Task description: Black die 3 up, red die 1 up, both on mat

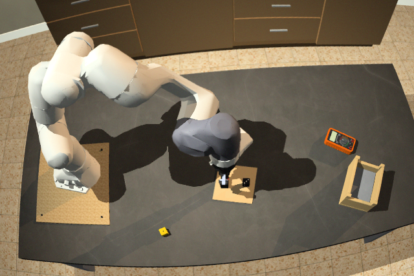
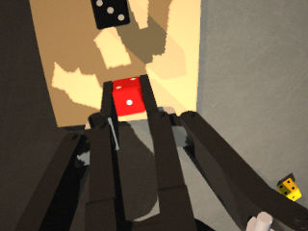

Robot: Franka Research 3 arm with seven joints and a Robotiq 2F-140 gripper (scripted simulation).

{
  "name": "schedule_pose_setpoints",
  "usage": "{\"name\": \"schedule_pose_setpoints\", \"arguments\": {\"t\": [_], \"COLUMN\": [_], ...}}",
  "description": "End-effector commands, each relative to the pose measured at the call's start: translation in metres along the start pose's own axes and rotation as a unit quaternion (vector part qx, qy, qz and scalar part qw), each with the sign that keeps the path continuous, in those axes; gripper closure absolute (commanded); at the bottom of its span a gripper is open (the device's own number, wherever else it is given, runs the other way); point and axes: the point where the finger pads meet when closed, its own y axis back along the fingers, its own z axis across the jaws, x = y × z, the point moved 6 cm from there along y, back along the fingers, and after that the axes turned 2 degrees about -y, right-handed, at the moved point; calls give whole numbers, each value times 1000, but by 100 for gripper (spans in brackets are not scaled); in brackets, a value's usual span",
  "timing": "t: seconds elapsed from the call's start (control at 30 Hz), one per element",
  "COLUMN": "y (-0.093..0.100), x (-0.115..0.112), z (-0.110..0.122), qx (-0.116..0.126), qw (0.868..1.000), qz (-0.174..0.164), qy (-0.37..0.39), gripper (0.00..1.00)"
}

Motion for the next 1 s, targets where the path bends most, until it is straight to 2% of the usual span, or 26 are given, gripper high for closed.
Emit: {"name": "schedule_pose_setpoints", "arguments": {"t": [0.0,0.5,0.97], "y": [0,0,0], "x": [1,1,1], "z": [0,0,0], "qx": [0,0,0], "qw": [1000,1000,1000], "qz": [2,2,2], "qy": [3,3,3], "gripper": [79,79,68]}}
